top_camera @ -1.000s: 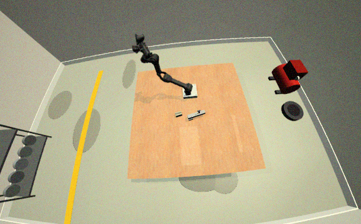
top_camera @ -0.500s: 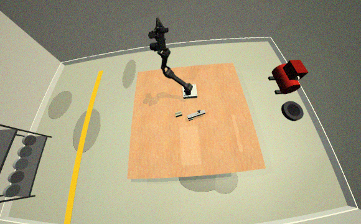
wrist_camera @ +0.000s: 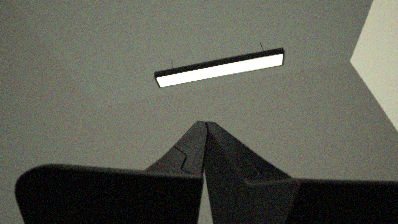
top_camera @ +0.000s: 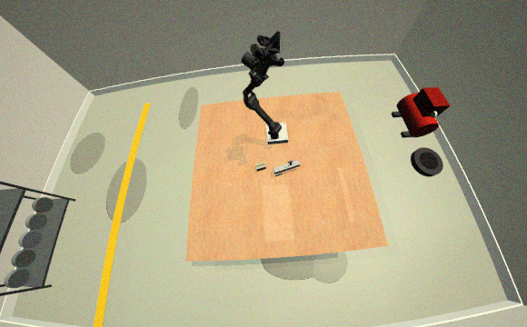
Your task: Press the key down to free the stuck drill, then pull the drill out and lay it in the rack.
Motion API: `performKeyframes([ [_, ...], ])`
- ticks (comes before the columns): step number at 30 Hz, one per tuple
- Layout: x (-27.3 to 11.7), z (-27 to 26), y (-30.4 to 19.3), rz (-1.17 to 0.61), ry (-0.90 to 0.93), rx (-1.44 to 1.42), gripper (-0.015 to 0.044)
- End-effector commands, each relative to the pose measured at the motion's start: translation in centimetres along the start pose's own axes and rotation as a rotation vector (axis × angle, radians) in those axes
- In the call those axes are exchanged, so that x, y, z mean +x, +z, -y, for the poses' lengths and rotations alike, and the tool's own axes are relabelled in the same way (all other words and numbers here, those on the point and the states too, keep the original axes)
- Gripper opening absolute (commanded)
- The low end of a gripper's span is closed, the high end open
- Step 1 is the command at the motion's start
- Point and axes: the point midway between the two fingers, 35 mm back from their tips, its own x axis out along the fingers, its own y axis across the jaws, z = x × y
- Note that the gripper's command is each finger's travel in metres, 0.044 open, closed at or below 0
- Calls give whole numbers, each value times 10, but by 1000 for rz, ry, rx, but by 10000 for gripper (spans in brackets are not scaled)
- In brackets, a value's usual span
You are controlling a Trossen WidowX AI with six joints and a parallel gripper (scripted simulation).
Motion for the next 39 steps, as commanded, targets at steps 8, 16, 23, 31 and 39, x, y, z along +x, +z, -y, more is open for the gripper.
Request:
performKeyframes([
  [8, -9, 163, -83, -220, -489, -100, 0],
  [16, -63, 269, -135, -432, -832, -141, 0],
  [23, -142, 347, -171, -655, -1141, -166, 0],
  [31, -261, 399, -201, -941, -1506, -114, 0],
  [39, -388, 401, -220, -1327, -1822, 32, 0],
])
